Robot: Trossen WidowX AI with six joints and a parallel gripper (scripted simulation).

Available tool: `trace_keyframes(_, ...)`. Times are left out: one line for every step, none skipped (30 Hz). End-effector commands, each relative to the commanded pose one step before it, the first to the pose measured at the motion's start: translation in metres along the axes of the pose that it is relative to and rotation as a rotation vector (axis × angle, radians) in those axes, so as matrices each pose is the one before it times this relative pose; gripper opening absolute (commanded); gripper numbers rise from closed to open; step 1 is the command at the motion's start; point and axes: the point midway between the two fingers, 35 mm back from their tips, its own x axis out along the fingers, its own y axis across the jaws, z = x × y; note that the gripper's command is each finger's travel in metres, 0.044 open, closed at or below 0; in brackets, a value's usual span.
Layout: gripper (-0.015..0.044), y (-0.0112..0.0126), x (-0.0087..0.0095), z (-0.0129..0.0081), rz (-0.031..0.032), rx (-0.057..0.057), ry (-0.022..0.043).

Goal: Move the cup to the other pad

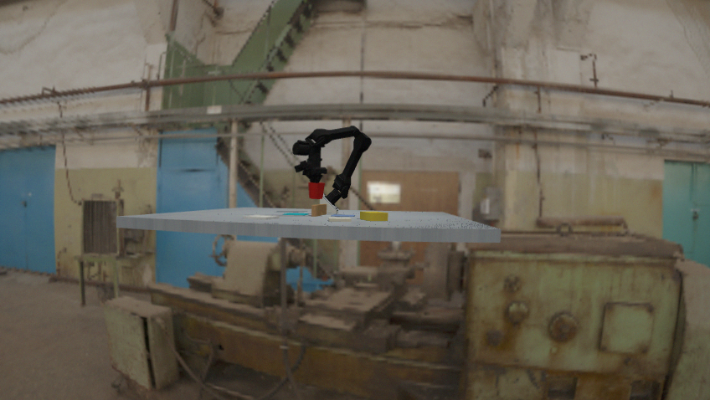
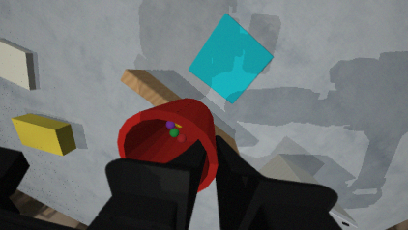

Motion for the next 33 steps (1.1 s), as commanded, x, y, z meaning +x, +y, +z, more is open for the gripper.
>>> trace_keyframes(0.0, -0.00604, -0.00152, 0.01025, -0.00269, -0.006, -0.00747)
trace_keyframes(0.0, -0.00133, -0.00006, 0.00199, -0.00005, 0.0, -0.00013)
trace_keyframes(0.0, -0.00133, -0.00006, 0.002, -0.00005, 0.0, -0.00013)
trace_keyframes(0.0, -0.00133, -0.00006, 0.002, -0.00005, 0.0, -0.00013)
trace_keyframes(0.0, -0.00133, -0.00007, 0.002, -0.00005, 0.0, -0.00013)
trace_keyframes(0.0, -0.00133, -0.00007, 0.00199, -0.00005, 0.0, -0.00013)
trace_keyframes(0.0, -0.00133, -0.00007, 0.00199, -0.00005, 0.0, -0.00013)
trace_keyframes(0.0, -0.00133, -0.00008, 0.002, -0.00005, 0.0, -0.00013)
trace_keyframes(0.0, -0.00133, -0.00008, 0.002, -0.00005, 0.0, -0.00013)
trace_keyframes(0.0, -0.00133, -0.00008, 0.002, -0.00005, 0.0, -0.00013)
trace_keyframes(0.0, -0.00133, -0.00009, 0.002, -0.00005, 0.0, -0.00013)
trace_keyframes(0.0, -0.00133, -0.00009, 0.002, -0.00005, 0.0, -0.00014)
trace_keyframes(0.0, -0.00132, -0.00009, 0.00199, -0.00005, 0.0, -0.00014)
trace_keyframes(0.0, -0.00132, -0.0001, 0.00199, -0.00005, 0.0, -0.00014)
trace_keyframes(0.0, -0.00132, -0.0001, 0.00199, -0.00005, 0.0, -0.00014)
trace_keyframes(0.0, -0.00132, -0.0001, 0.00199, -0.00005, 0.0, -0.00014)
trace_keyframes(0.0, -0.00132, -0.00011, 0.00199, -0.00005, 0.0, -0.00014)
trace_keyframes(0.0, -0.00132, -0.00011, 0.00199, -0.00005, 0.0, -0.00014)
trace_keyframes(0.0, -0.00132, -0.00012, 0.00199, -0.00005, 0.0, -0.00014)
trace_keyframes(0.0, -0.00132, -0.00012, 0.00199, -0.00005, 0.0, -0.00014)
trace_keyframes(0.0, -0.00132, -0.00013, 0.00199, -0.00005, 0.0, -0.00014)
trace_keyframes(0.0, -0.00132, -0.00013, 0.00198, -0.00005, 0.0, -0.00014)
trace_keyframes(0.0, -0.00132, -0.00013, 0.00198, -0.00006, 0.0, -0.00014)
trace_keyframes(0.0, -0.00131, -0.00014, 0.00197, -0.00006, 0.0, -0.00014)
trace_keyframes(0.0, -0.00131, -0.00015, 0.00197, -0.00006, 0.0, -0.00014)
trace_keyframes(0.0, -0.00131, -0.00015, 0.00197, -0.00006, 0.0, -0.00014)
trace_keyframes(0.0, -0.00131, -0.00016, 0.00197, -0.00006, 0.0, -0.00014)
trace_keyframes(0.0, -0.00124, -0.00015, 0.00184, -0.00005, 0.0, -0.00013)
trace_keyframes(0.0, -0.00124, -0.00014, 0.00182, -0.00005, 0.0, -0.00012)
trace_keyframes(0.0, -0.00125, -0.00013, 0.00181, -0.00004, 0.0, -0.00011)
trace_keyframes(0.0, -0.00127, -0.00012, 0.00181, -0.00004, 0.0, -0.0001)
trace_keyframes(0.0, -0.00129, -0.00011, 0.00181, -0.00004, 0.0, -0.00009)
trace_keyframes(0.0, -0.0013, -0.0001, 0.0018, -0.00003, 0.0, -0.00008)
